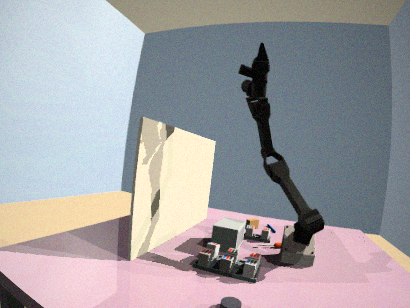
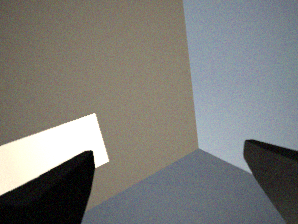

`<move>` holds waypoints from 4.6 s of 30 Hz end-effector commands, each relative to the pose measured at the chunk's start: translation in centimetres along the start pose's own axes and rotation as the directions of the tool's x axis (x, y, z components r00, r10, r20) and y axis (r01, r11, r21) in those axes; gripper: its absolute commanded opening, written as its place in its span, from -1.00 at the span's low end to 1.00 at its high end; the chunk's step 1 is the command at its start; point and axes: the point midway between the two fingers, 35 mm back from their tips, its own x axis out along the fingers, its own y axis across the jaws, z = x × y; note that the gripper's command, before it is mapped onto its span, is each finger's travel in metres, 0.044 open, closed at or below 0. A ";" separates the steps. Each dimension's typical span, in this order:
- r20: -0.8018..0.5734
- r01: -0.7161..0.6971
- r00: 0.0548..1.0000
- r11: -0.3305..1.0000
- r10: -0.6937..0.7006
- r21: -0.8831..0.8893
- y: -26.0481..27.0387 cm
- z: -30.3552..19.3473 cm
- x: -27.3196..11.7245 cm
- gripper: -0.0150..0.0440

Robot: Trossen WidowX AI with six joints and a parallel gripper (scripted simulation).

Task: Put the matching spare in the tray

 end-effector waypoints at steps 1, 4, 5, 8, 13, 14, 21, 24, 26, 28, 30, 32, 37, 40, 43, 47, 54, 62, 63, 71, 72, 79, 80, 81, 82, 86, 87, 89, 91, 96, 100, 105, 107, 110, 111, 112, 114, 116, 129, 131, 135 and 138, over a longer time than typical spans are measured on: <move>0.000 0.000 1.000 1.000 0.000 0.000 0.0 0.0 0.0 0.95; 0.000 0.000 1.000 1.000 0.000 0.000 0.0 0.0 0.0 1.00; 0.000 0.000 1.000 1.000 0.000 0.000 0.0 0.0 0.0 1.00; -0.016 0.017 1.000 1.000 -0.017 -0.022 -0.4 -1.0 0.5 1.00; -0.110 0.126 0.983 0.975 -0.147 -0.181 -4.3 -7.6 3.8 1.00; -0.121 0.139 0.979 0.969 -0.166 -0.203 -4.9 -8.4 4.2 1.00; -0.196 0.258 0.910 0.868 -0.366 -0.424 -12.0 -16.0 6.9 1.00; -0.210 0.302 0.860 0.795 -0.465 -0.526 -16.1 -18.9 7.5 1.00; -0.211 0.326 0.821 0.738 -0.531 -0.591 -19.0 -20.6 7.7 1.00; -0.192 0.371 0.784 0.694 -0.590 -0.618 -21.8 -21.6 7.5 1.00; -0.173 0.403 0.734 0.626 -0.656 -0.668 -25.1 -22.7 7.3 1.00; -0.152 0.424 0.684 0.558 -0.713 -0.713 -28.2 -23.4 6.9 1.00; -0.086 0.435 0.550 0.373 -0.831 -0.819 -35.4 -24.0 5.5 1.00; -0.015 0.427 0.451 0.230 -0.893 -0.874 -40.2 -23.3 3.8 1.00; 0.062 0.408 0.351 0.093 -0.934 -0.908 -44.4 -22.0 1.9 1.00; 0.156 0.400 0.240 -0.049 -0.958 -0.915 -48.3 -19.7 -0.5 1.00; 0.346 0.374 0.005 -0.319 -0.938 -0.871 -54.3 -13.4 -6.1 1.00; 0.524 0.315 -0.250 -0.581 -0.814 -0.751 -56.9 -4.0 -13.2 1.00; 0.538 0.303 -0.281 -0.605 -0.795 -0.736 -56.9 -2.8 -14.2 1.00; 0.613 0.204 -0.509 -0.776 -0.605 -0.597 -54.4 6.5 -21.5 1.00; 0.617 0.194 -0.535 -0.794 -0.577 -0.576 -53.6 7.7 -22.4 1.00; 0.594 0.142 -0.692 -0.883 -0.411 -0.446 -47.7 14.1 -28.6 1.00; 0.580 0.137 -0.717 -0.894 -0.386 -0.426 -46.4 15.0 -29.7 1.00; 0.566 0.133 -0.740 -0.904 -0.363 -0.407 -45.2 15.8 -30.7 1.00; 0.552 0.130 -0.760 -0.912 -0.344 -0.390 -44.1 16.4 -31.6 1.00; 0.482 0.132 -0.830 -0.939 -0.280 -0.318 -39.0 18.4 -35.3 1.00; 0.458 0.136 -0.847 -0.944 -0.269 -0.302 -37.8 18.7 -36.2 1.00; 0.406 0.148 -0.879 -0.952 -0.251 -0.268 -35.1 19.3 -38.2 1.00; 0.353 0.167 -0.904 -0.958 -0.242 -0.232 -32.3 19.6 -40.1 1.00; 0.217 0.240 -0.940 -0.962 -0.264 -0.131 -25.3 19.1 -44.7 1.00; 0.124 0.326 -0.937 -0.945 -0.328 -0.036 -19.8 17.6 -48.1 1.00; 0.057 0.450 -0.893 -0.889 -0.446 0.087 -13.9 14.5 -51.7 1.00; 0.054 0.463 -0.886 -0.881 -0.460 0.099 -13.3 14.1 -52.0 1.00; 0.054 0.463 -0.886 -0.881 -0.460 0.099 -13.3 14.1 -52.0 1.00; 0.054 0.463 -0.886 -0.881 -0.460 0.099 -13.3 14.1 -52.0 1.00; 0.054 0.463 -0.886 -0.881 -0.460 0.099 -13.3 14.1 -52.0 1.00; 0.054 0.463 -0.886 -0.881 -0.460 0.099 -13.3 14.1 -52.0 1.00; 0.054 0.463 -0.886 -0.881 -0.460 0.099 -13.3 14.1 -52.0 1.00; 0.051 0.448 -0.892 -0.859 -0.450 0.248 -11.3 12.4 -53.3 1.00; 0.045 0.414 -0.897 -0.798 -0.440 0.439 -8.9 9.8 -54.9 1.00; 0.034 0.323 -0.901 -0.617 -0.433 0.717 -5.8 4.9 -57.6 1.00; 0.023 0.220 -0.900 -0.407 -0.436 0.887 -4.2 0.4 -59.8 1.00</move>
